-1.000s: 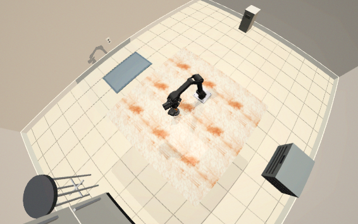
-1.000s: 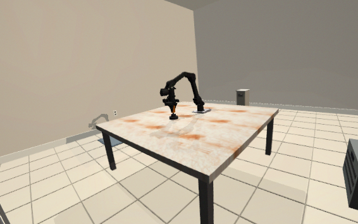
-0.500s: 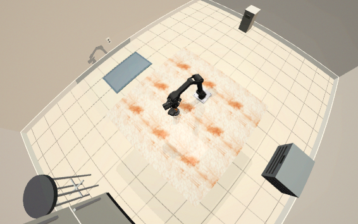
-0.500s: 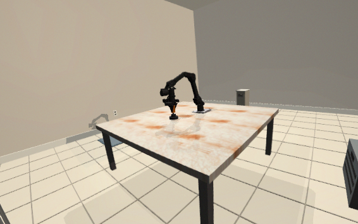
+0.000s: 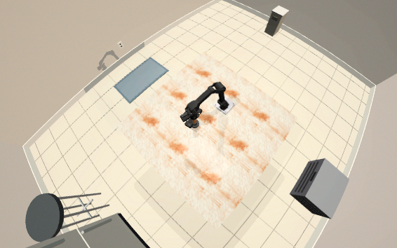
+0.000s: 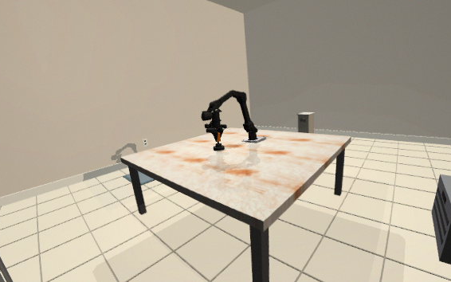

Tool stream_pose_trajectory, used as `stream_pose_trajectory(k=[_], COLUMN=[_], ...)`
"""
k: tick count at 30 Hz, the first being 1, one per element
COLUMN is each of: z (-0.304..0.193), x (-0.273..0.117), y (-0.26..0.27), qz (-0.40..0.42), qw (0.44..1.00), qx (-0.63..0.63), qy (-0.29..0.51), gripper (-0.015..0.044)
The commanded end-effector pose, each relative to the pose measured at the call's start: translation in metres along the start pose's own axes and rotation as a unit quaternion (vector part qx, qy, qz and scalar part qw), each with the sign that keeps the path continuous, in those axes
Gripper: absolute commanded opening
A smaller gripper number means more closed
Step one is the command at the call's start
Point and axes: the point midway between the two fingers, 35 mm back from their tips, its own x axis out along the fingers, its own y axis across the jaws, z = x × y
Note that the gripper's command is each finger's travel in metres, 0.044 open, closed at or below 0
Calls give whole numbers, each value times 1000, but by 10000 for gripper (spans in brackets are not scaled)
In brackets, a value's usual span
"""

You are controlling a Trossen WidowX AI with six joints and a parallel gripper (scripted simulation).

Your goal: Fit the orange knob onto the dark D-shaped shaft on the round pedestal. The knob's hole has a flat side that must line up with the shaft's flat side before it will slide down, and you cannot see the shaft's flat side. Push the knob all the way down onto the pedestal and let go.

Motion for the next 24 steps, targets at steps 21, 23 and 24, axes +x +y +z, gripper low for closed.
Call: stream_pose_trajectory(k=[21,23,24], z=[0,0,0], x=[4,4,4], y=[0,0,0], qz=[0,0,0], qw=[999,999,999], qx=[34,34,34], qy=[0,0,0], gripper=[0,0,0])
